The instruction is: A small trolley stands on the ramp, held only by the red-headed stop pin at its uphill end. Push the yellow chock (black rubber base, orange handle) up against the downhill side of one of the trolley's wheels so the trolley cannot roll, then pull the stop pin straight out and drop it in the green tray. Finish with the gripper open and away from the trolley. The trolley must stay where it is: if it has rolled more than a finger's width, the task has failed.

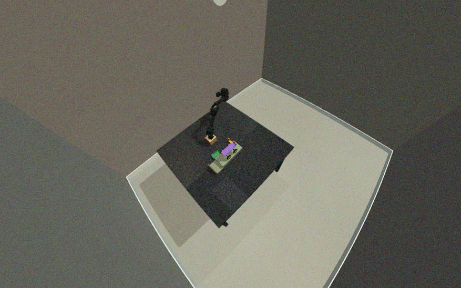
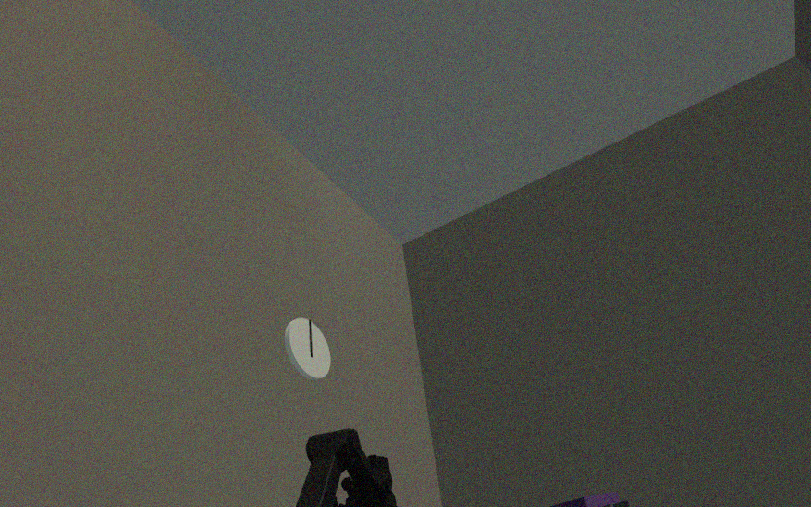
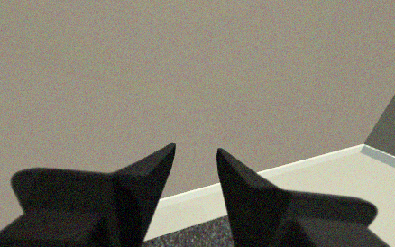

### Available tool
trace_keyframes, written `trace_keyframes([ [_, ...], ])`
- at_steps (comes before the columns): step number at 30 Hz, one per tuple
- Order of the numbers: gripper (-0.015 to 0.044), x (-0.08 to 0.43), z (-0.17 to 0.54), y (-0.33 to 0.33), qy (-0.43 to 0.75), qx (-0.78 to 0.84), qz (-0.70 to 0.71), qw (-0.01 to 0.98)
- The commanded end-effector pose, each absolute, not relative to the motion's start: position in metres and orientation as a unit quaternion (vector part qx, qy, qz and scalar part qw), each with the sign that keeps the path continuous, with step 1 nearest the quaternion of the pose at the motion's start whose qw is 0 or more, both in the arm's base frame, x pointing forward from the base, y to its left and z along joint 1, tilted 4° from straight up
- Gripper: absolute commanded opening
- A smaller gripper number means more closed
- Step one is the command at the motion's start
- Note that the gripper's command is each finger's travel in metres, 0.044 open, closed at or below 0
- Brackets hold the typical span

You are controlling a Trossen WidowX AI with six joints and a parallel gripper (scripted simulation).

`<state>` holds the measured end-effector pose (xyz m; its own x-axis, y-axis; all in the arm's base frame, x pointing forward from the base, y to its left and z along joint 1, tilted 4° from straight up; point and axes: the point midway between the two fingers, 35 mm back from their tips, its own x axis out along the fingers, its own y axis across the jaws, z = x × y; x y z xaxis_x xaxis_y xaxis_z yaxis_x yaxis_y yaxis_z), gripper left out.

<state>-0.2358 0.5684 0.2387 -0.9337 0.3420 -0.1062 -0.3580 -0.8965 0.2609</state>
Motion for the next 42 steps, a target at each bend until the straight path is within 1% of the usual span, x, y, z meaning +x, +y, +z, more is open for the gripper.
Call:
trace_keyframes([
  [1, 0.019, -0.177, 0.227, 0.579, 0.261, -0.026, 0.928, 0.264],
  [6, 0.019, -0.095, 0.211, 0.58, 0.41, 0.003, 0.834, 0.37],
  [11, 0.019, -0.015, 0.192, 0.564, 0.538, 0.053, 0.703, 0.462],
  [17, 0.019, 0.072, 0.167, 0.521, 0.651, 0.134, 0.51, 0.546],
  [22, 0.019, 0.133, 0.145, 0.469, 0.707, 0.212, 0.328, 0.59],
  [27, 0.019, 0.18, 0.125, 0.405, 0.725, 0.291, 0.137, 0.609],
  [32, 0.019, 0.211, 0.108, 0.333, 0.706, 0.366, -0.055, 0.604],
  [37, 0.019, 0.224, 0.093, 0.258, 0.652, 0.43, -0.238, 0.577],
  [42, 0.019, 0.221, 0.082, 0.183, 0.568, 0.479, -0.405, 0.533],
])
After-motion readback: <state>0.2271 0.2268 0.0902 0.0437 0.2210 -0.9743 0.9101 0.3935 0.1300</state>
